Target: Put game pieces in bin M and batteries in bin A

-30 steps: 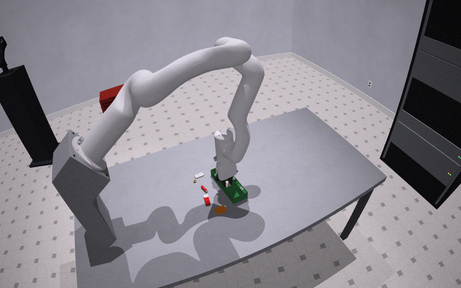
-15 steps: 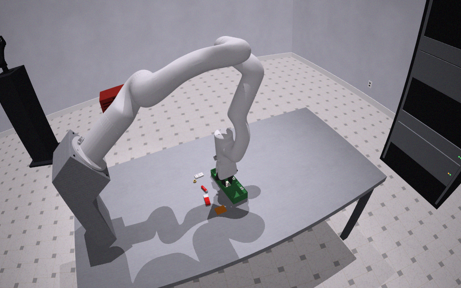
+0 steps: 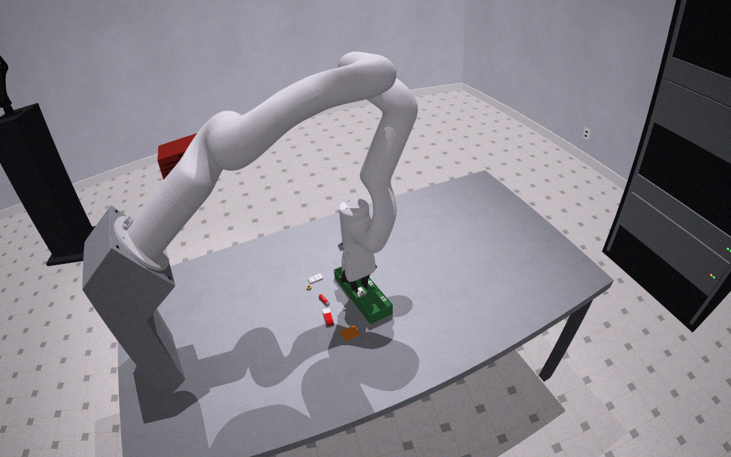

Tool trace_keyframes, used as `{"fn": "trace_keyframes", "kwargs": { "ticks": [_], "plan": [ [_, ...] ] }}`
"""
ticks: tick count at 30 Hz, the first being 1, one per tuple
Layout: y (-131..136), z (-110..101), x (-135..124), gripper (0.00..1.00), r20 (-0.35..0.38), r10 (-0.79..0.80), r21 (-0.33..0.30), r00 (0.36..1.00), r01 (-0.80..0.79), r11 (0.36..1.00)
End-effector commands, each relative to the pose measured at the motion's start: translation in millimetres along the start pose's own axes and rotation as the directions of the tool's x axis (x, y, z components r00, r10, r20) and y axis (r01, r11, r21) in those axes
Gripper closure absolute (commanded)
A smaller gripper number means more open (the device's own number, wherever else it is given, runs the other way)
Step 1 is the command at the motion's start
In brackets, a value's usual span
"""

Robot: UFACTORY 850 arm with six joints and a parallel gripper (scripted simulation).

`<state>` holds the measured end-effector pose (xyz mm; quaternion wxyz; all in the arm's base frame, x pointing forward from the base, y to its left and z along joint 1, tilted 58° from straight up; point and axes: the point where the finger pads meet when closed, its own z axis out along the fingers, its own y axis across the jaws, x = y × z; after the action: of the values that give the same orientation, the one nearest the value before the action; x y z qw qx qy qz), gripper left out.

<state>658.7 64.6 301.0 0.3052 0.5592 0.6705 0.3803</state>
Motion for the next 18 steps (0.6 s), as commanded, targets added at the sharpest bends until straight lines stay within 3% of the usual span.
{"fn": "trace_keyframes", "kwargs": {
  "ticks": [1,7,16,17,18],
  "plan": [
    [0,-6,0,0.69,0.0,0.0,-0.001,1.0,0.0,1.0],
    [0,-29,0,0.69,0.0,0.0,-0.001,1.0,0.0,1.0],
    [0,-29,0,0.69,0.0,0.0,-0.001,1.0,0.0,1.0],
    [-4,-29,7,0.59,0.0,0.05,-0.001,0.999,-0.05,0.999],
    [-9,-29,14,0.59,0.0,0.1,-0.001,0.995,-0.1,0.995]
  ]
}}
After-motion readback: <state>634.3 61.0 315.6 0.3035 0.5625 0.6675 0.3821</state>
